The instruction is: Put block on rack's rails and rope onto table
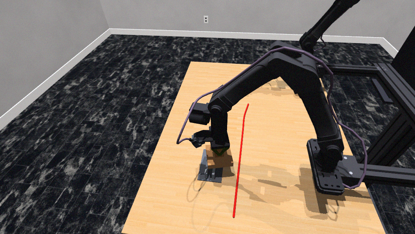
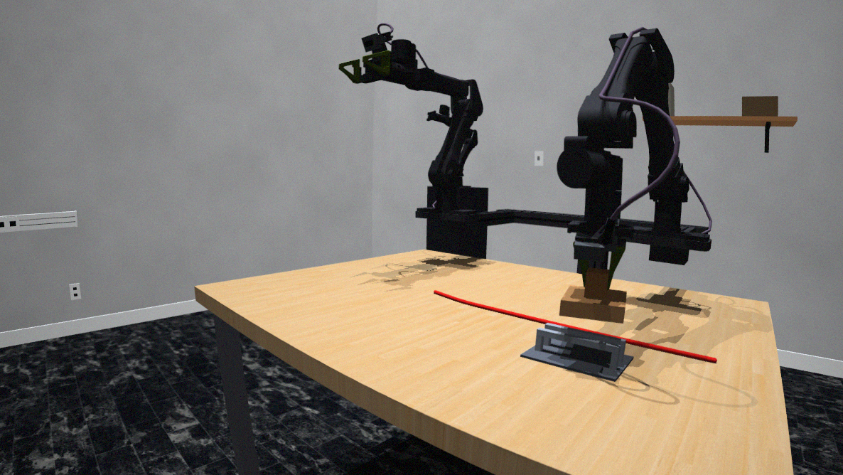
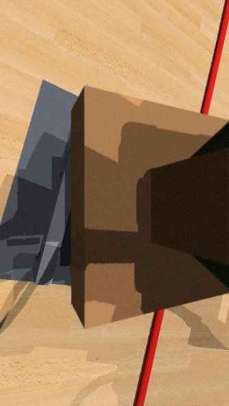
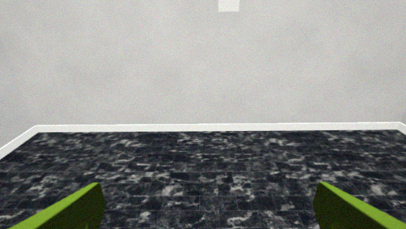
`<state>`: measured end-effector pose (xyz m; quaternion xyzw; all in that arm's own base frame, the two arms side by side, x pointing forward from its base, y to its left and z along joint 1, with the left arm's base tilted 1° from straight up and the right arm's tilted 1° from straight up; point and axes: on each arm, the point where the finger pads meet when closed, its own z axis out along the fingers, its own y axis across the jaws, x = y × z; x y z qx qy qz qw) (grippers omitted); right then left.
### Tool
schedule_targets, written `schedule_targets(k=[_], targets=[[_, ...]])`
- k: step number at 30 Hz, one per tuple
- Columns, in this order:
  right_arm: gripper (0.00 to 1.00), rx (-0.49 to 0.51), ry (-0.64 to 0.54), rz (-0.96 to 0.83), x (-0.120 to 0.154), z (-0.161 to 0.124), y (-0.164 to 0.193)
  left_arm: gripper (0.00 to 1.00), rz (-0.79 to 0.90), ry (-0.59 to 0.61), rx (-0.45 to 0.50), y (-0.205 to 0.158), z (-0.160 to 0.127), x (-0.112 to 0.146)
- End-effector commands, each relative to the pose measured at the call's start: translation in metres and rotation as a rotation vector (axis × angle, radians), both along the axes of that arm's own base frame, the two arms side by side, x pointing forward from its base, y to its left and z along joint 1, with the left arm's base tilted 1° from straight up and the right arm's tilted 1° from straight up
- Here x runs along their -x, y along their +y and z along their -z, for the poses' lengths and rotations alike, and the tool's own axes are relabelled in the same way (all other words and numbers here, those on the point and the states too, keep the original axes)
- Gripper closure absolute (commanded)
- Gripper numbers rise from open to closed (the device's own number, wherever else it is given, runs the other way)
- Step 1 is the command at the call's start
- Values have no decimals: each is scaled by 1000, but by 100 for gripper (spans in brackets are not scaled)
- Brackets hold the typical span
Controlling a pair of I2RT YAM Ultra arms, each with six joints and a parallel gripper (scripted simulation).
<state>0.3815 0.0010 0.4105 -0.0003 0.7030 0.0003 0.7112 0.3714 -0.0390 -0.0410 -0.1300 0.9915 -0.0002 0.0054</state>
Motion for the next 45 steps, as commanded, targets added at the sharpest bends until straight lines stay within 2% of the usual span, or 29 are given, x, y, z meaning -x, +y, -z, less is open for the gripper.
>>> schedule_targets(k=[1, 9, 15, 21, 23, 27, 30, 36, 40, 45], targets=[[0, 6, -102, -17, 13, -41, 5, 100, 131, -8, -5, -6, -12, -13], [0, 6, -102, -17, 13, -41, 5, 100, 330, -7, -2, -14, -10, -37], [0, 6, -102, -17, 13, -41, 5, 100, 276, -74, -8, -13, -27, -51], [0, 6, -102, -17, 13, -41, 5, 100, 266, -85, -8, -9, -30, -56], [0, 6, -102, -17, 13, -41, 5, 100, 261, -92, -13, -11, -20, -59], [0, 6, -102, -18, 13, -41, 5, 100, 273, -46, -12, -16, 4, -45], [0, 6, -102, -18, 13, -41, 5, 100, 254, -44, -14, -7, 4, -37], [0, 6, -102, -17, 13, -41, 5, 100, 254, -51, -8, -9, 8, -42], [0, 6, -102, -17, 13, -41, 5, 100, 251, -3, -12, -6, 29, -30], [0, 6, -102, -17, 13, -41, 5, 100, 250, -77, -10, -9, 5, -50]])
